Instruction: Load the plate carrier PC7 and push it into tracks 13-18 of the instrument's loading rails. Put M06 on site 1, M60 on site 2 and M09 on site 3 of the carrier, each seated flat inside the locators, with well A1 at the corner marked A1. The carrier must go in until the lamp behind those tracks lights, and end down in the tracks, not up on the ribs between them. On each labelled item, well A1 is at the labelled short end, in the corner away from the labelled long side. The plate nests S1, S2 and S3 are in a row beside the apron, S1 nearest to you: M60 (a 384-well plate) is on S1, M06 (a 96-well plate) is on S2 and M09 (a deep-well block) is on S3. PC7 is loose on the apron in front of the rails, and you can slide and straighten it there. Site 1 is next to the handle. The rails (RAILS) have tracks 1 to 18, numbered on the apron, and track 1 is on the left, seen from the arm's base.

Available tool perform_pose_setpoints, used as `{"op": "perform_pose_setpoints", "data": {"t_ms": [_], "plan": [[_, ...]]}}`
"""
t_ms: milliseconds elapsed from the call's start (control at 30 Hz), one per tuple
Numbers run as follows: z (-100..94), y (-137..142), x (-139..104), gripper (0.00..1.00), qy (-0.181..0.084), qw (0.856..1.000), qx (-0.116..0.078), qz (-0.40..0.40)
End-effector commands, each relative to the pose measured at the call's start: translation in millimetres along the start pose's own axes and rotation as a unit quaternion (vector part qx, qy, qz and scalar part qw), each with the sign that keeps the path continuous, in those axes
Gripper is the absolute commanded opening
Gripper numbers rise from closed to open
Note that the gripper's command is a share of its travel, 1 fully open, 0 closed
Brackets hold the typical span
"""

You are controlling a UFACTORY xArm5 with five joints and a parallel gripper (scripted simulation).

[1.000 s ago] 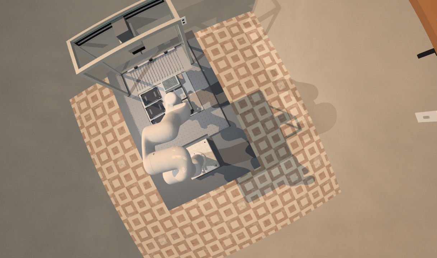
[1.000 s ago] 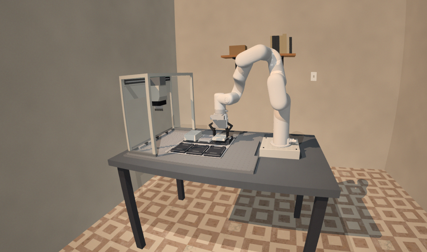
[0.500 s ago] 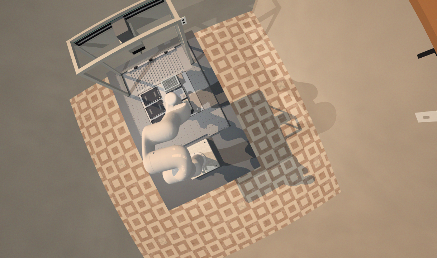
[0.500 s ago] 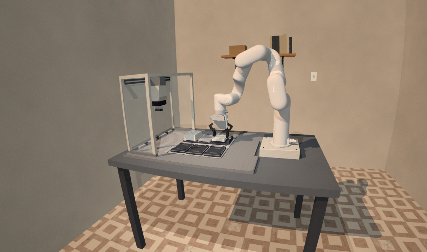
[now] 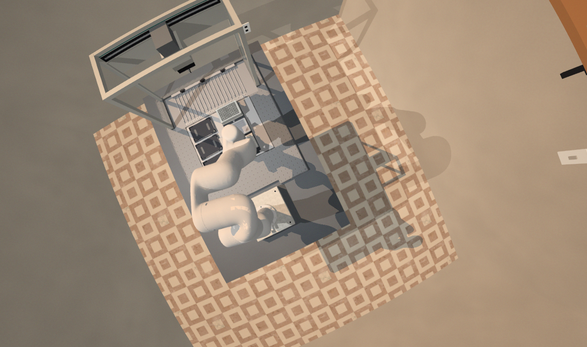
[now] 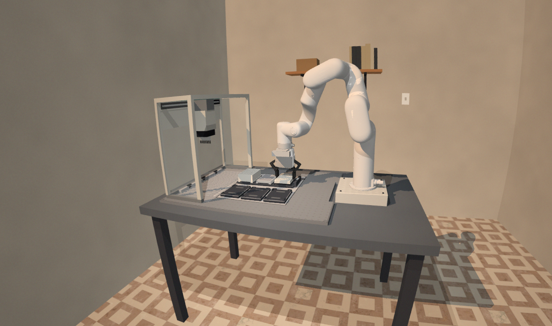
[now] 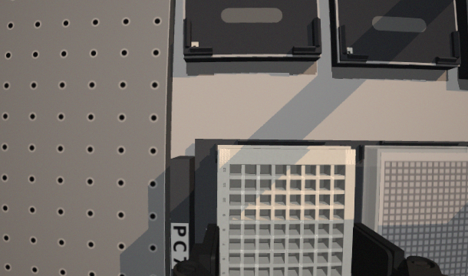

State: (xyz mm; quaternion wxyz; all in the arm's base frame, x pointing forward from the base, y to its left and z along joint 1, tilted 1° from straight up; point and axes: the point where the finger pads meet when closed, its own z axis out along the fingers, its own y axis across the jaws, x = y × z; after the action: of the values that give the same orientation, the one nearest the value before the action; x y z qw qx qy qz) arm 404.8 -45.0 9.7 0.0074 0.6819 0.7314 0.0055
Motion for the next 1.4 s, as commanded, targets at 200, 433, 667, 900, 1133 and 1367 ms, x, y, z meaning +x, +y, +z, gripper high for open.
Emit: {"op": "perform_pose_setpoints", "data": {"t_ms": [200,433,667,900,1133,1367], "plan": [[5.0,1.4,-0.2,0.00,0.002,1.000,-0.002,0.000],[5.0,1.4,-0.2,0.00,0.002,1.000,-0.002,0.000],[5.0,1.4,-0.2,0.00,0.002,1.000,-0.002,0.000],[5.7,1.4,-0.2,1.00,0.002,1.000,-0.002,0.000],[5.7,1.4,-0.2,1.00,0.002,1.000,-0.002,0.000],[5.7,1.4,-0.2,1.00,0.002,1.000,-0.002,0.000]]}}
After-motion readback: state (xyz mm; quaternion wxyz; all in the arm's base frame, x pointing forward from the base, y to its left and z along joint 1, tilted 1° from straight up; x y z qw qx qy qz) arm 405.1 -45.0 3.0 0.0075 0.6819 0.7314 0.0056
